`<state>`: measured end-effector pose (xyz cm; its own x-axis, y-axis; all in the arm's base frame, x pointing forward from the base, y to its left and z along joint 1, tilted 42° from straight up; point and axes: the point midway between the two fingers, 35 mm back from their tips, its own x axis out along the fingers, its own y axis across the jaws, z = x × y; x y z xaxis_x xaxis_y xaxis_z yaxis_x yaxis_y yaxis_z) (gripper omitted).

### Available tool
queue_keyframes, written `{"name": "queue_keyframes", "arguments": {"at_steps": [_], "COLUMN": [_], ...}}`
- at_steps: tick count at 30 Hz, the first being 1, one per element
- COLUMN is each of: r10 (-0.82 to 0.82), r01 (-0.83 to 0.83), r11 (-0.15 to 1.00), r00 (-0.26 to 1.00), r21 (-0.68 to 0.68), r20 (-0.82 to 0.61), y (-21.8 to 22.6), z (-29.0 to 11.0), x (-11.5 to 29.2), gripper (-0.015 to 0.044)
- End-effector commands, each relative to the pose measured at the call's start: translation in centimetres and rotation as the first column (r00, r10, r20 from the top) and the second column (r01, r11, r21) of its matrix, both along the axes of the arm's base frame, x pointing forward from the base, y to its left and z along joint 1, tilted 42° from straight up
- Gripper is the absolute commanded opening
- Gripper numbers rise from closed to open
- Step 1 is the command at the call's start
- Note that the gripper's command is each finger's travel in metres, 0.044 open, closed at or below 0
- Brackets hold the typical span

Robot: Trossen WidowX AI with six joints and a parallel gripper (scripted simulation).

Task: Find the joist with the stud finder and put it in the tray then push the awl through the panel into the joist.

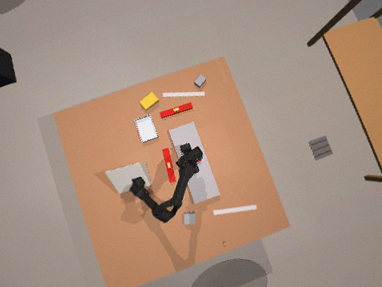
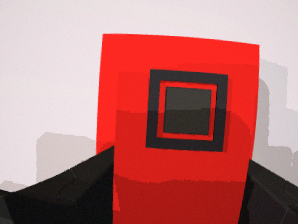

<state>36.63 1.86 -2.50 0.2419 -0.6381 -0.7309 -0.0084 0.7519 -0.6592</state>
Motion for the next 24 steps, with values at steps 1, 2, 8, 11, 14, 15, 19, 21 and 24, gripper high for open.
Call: {"name": "queue_keyframes", "arguments": {"at_steps": [1, 2, 8, 11, 14, 15, 19, 21, 24], "r10": [0.001, 0.001, 0.001, 0.001, 0.001, 0.001, 0.001, 0.001, 0.001], "r01": [-0.001, -0.001, -0.001, -0.001, -0.001, -0.001, -0.001, -0.001, -0.001], "r11": [1.000, 1.000, 1.000, 1.000, 1.000, 1.000, 1.000, 1.000, 1.000], "r00": [1.000, 1.000, 1.000, 1.000, 1.000, 1.000, 1.000, 1.000, 1.000], "r21": [0.005, 0.005, 0.006, 0.006, 0.007, 0.007, 0.007, 0.008, 0.008], "r20": [-0.002, -0.002, -0.001, -0.001, -0.001, -0.001, -0.001, -0.001, -0.001], "y": [0.9, 1.1, 2.3, 2.9, 3.6, 3.8, 4.6, 5.0, 5.6], "z": [-0.8, -0.9, -2.0, -2.5, -3.0, -3.2, -3.9, -4.3, -4.8], "x": [0.0, 0.0, 0.0, 0.0, 0.0, 0.0, -0.1, -0.1, -0.1], "gripper": [0.0000, 0.0000, 0.0000, 0.0000, 0.0000, 0.0000, 0.0000, 0.0000, 0.0000]}}
